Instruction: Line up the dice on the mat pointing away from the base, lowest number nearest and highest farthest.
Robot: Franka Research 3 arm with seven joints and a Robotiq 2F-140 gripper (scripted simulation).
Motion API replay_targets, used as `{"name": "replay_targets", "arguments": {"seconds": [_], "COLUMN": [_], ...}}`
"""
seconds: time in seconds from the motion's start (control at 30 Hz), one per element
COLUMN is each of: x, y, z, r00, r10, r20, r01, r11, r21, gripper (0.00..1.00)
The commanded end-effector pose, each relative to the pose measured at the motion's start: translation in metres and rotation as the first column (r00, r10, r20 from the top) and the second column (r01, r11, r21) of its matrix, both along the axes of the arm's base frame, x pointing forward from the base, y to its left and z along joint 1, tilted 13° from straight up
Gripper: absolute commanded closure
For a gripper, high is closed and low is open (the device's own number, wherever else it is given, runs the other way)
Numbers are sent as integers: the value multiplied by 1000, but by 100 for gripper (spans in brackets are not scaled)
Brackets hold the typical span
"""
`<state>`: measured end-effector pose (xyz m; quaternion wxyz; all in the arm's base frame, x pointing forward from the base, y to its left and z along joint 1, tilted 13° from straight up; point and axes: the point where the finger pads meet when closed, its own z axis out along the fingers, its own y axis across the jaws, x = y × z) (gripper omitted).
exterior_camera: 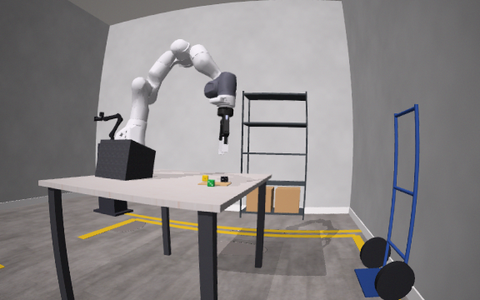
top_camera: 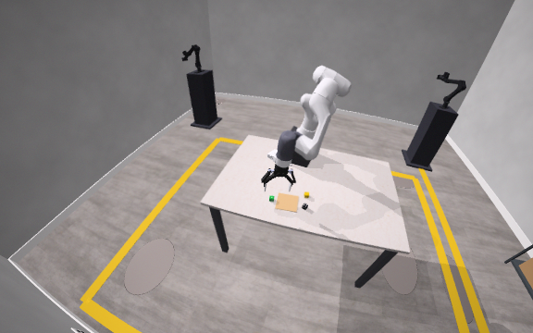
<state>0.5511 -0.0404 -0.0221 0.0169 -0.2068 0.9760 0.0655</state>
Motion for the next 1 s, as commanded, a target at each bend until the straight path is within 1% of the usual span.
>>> {"name": "replay_targets", "arguments": {"seconds": [0.0,0.13,0.17,0.5,0.53,0.83,0.87,0.97], "x": [0,0,-13,-13,-24,-24,-33,-33], "y": [1,1,-10,-10,-19,-19,-26,-26], "z": [1,1,-2,-2,-5,-5,-7,-7], "r00": [1000,1000,994,994,984,984,971,971], "r10": [-25,-25,-107,-107,-177,-177,-234,-234], "r20": [1,1,-15,-15,-30,-30,-43,-43], "r01": [25,25,108,108,178,178,237,237], "r11": [1000,1000,994,994,983,983,970,970], "r21": [6,6,27,27,43,43,56,56], "gripper": [0,0,0,0,0,0,0,0]}}
